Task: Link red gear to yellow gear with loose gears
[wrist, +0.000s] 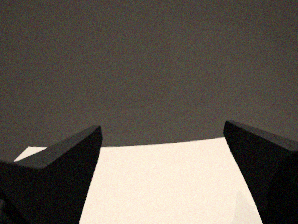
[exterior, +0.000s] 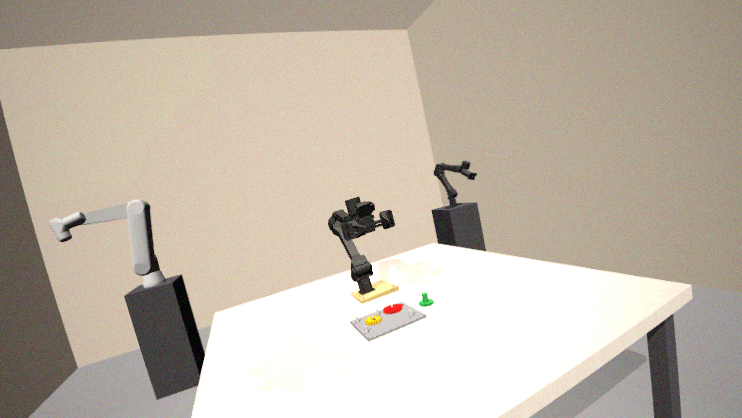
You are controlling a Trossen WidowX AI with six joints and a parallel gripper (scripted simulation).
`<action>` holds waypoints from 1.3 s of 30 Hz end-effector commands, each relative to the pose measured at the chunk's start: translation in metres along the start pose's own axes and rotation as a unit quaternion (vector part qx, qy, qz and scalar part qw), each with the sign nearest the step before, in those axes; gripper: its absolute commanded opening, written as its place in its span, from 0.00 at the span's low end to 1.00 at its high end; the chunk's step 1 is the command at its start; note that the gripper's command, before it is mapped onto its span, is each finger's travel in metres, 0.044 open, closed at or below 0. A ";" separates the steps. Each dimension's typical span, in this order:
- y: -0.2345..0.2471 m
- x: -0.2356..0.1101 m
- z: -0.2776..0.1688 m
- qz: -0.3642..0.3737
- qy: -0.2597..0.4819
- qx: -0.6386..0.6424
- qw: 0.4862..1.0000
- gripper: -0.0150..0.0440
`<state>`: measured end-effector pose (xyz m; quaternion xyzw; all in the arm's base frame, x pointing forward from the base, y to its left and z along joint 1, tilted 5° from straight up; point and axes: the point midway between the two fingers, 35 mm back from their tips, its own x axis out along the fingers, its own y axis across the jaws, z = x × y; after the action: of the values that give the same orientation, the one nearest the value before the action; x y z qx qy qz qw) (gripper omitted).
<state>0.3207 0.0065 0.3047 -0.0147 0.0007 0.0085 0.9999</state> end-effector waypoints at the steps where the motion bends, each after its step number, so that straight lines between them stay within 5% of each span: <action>1: 0.001 0.002 -0.002 0.002 0.006 0.001 1.000 0.98; 11: 0.063 0.044 -0.116 0.069 0.353 -0.001 0.933 1.00; 22: 0.117 -0.002 -0.217 0.076 0.696 -0.074 0.710 1.00; 39: 0.125 -0.003 -0.234 0.074 0.713 -0.081 0.693 1.00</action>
<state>0.3166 0.1247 0.0793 -0.0939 0.7077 0.0731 0.6964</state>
